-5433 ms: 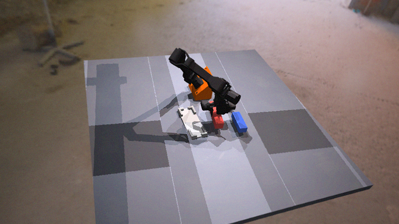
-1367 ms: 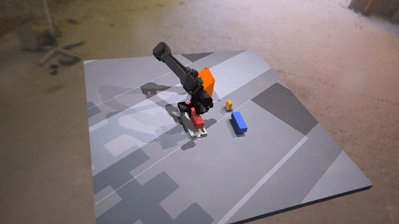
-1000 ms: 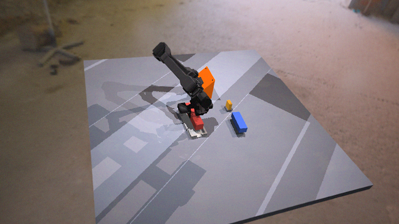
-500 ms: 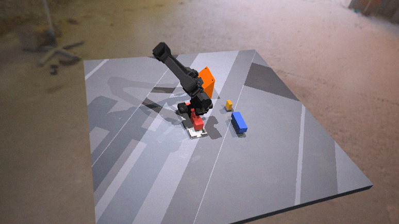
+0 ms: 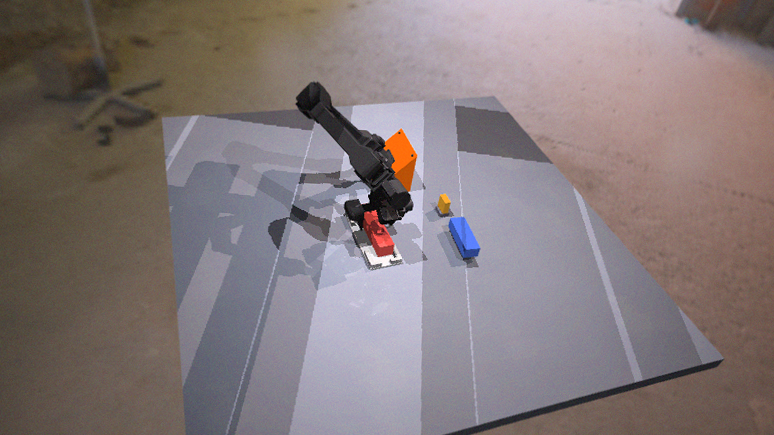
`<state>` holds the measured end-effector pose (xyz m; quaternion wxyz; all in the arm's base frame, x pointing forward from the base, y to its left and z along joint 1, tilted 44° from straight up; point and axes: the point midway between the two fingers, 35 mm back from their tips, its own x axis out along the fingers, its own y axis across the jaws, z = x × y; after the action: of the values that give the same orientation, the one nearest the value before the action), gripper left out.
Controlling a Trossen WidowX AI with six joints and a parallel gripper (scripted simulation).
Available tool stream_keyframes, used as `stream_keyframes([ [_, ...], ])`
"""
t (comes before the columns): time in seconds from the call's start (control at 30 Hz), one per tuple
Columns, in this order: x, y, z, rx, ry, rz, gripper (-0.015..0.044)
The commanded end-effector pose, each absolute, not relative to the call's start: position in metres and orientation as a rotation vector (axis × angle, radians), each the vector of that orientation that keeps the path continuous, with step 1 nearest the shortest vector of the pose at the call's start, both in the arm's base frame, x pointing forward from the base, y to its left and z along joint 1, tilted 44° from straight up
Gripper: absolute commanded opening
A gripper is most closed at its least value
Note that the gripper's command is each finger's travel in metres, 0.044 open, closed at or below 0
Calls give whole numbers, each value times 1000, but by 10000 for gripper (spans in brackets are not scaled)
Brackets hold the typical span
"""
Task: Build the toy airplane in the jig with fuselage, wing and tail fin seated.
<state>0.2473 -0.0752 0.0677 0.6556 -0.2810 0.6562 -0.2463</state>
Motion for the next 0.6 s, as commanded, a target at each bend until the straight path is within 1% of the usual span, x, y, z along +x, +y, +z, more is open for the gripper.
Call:
stream_keyframes([
  [0.0,249,-68,74,-635,1486,-555,440],
  [0.23,247,-3,141,-640,1493,-554,440],
  [0.4,250,-1,142,-640,1493,-556,440],
  [0.57,252,-3,140,-552,1451,-635,440],
])
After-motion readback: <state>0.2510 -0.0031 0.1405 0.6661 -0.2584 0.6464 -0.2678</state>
